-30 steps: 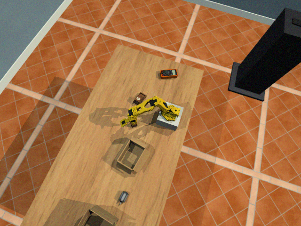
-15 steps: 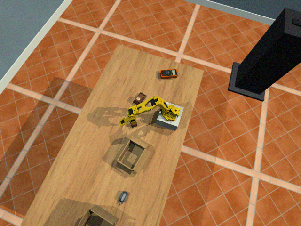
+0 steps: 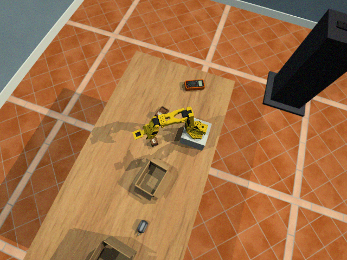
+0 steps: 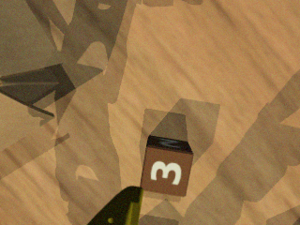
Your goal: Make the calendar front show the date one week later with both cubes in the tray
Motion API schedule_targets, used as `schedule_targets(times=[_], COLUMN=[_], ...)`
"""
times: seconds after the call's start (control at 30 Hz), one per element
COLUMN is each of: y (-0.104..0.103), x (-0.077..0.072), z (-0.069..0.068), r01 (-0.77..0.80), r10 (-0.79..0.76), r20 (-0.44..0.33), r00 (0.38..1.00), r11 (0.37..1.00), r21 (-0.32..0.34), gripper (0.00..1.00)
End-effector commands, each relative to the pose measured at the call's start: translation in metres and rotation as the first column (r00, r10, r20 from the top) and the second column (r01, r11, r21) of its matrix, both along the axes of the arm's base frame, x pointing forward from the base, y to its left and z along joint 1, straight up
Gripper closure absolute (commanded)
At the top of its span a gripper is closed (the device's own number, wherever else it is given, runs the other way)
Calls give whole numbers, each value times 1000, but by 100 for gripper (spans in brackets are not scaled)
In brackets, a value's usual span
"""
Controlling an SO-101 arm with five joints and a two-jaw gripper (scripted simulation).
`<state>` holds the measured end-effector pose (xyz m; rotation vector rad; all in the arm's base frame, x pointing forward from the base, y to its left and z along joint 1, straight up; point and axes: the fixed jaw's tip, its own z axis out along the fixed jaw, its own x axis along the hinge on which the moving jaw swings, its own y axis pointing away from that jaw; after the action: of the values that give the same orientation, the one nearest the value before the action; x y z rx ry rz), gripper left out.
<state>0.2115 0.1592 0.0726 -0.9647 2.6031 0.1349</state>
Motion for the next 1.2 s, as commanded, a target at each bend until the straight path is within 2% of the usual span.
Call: schedule_targets(times=[0.0,0.17,0.5,0.83,1.17], y=[0,1,1,-1,-5], x=[4,4,4,4,4], z=[22,28,28,26,21], r01=[15,13,3,-67,-269], r10=[-18,-20,-10,63,277], r20=[66,89,92,113,160], r00=[998,996,996,992,947], r11=[998,997,998,997,960], r21=[53,70,66,34,-71], gripper=[65,65,65,65,65])
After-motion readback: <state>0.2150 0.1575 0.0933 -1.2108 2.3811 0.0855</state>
